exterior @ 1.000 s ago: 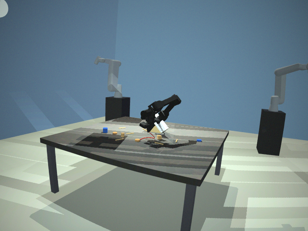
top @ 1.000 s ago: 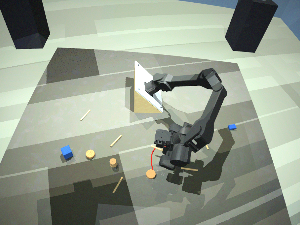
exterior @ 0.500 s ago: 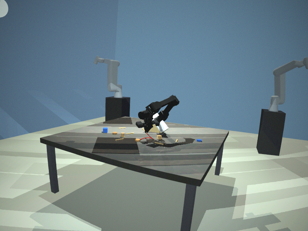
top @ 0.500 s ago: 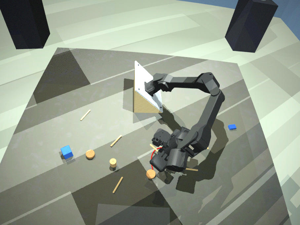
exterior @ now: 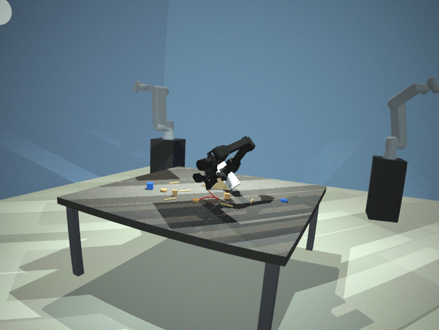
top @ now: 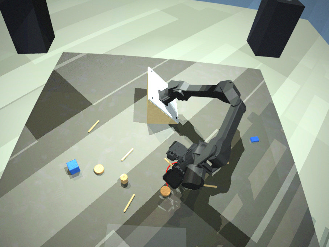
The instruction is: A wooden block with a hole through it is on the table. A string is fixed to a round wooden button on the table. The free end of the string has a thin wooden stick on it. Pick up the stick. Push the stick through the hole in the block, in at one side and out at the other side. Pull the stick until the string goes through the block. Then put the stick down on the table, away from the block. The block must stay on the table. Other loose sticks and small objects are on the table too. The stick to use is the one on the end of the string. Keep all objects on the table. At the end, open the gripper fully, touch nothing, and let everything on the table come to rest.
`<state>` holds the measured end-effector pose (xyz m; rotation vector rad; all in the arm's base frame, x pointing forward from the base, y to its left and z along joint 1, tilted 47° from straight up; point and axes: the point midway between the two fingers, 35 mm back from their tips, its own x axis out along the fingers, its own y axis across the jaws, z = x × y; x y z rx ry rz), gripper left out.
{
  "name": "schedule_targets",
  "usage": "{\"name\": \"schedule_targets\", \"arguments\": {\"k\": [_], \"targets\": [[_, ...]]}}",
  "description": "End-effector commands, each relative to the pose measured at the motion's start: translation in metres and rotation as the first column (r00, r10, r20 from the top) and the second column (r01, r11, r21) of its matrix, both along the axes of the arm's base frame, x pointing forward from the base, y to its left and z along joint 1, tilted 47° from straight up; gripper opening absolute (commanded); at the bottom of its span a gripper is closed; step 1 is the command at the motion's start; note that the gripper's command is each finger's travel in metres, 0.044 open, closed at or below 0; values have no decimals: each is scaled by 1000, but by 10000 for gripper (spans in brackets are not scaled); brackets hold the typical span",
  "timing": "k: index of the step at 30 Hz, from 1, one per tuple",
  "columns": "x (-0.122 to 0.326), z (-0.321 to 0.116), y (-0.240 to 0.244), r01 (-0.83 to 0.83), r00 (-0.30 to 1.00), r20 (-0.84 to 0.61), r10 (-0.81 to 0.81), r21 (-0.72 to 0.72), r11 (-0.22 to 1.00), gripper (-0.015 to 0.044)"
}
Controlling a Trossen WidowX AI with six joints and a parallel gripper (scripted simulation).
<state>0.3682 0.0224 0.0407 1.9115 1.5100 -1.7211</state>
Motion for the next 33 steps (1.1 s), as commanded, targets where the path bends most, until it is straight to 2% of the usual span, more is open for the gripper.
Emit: {"name": "schedule_targets", "arguments": {"k": [1, 33], "targets": [[3, 3, 2, 3, 1000, 7, -3, 4, 1000, 0], [27, 26, 23, 42, 998, 46, -44, 26, 999, 0]]}}
